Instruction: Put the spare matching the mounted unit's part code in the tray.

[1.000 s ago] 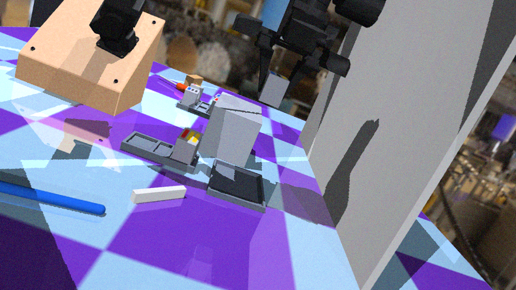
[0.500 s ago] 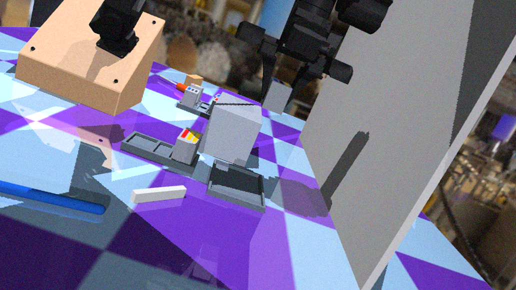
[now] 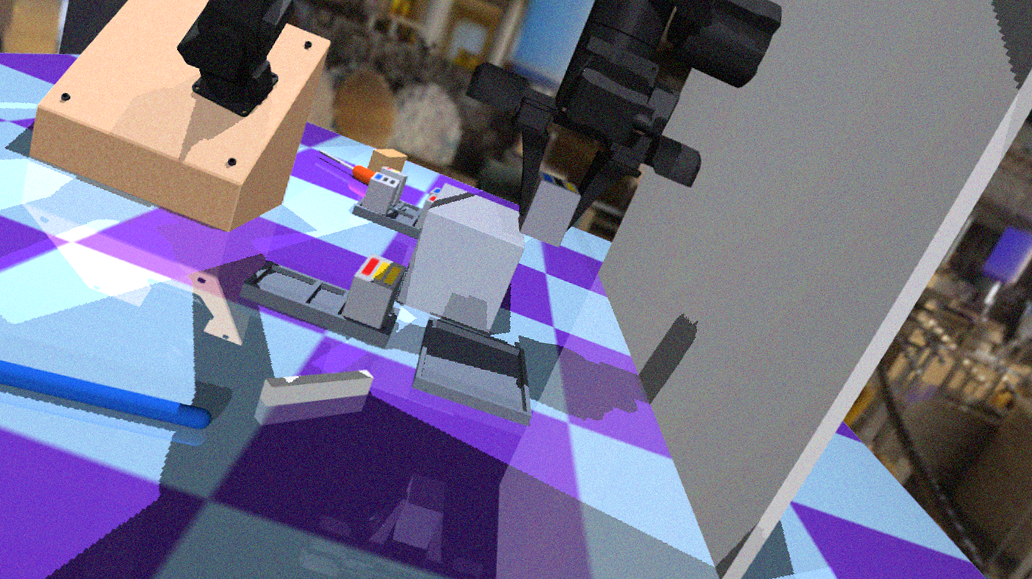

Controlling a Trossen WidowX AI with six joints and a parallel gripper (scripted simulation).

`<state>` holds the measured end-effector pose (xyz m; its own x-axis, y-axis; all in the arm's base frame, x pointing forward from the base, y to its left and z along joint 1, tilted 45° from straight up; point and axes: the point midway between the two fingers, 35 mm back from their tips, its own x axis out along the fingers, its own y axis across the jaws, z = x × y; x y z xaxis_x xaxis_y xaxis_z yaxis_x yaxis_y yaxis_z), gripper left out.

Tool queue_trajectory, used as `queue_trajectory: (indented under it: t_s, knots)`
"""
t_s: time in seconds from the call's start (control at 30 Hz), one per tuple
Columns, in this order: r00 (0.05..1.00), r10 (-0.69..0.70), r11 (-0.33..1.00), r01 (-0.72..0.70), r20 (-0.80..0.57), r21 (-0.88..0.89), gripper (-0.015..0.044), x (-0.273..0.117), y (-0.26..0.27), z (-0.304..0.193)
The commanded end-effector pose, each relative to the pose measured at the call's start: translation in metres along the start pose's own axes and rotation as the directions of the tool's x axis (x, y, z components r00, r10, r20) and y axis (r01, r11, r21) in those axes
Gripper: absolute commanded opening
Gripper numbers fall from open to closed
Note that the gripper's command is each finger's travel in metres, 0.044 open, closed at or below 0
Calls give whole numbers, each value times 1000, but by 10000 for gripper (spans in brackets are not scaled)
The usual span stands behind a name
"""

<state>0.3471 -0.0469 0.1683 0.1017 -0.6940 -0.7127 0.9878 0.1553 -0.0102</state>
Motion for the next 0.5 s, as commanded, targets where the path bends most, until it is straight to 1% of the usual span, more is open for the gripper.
queue_trajectory:
  t_s: [0.0, 0.47]
  knots:
    - [1000, -4, 1000, 4, 0, -7, 0, 5, 0, -2]
    - [1000, -3, 1000, 3, -2, -7, 0, 18, 2, -2]
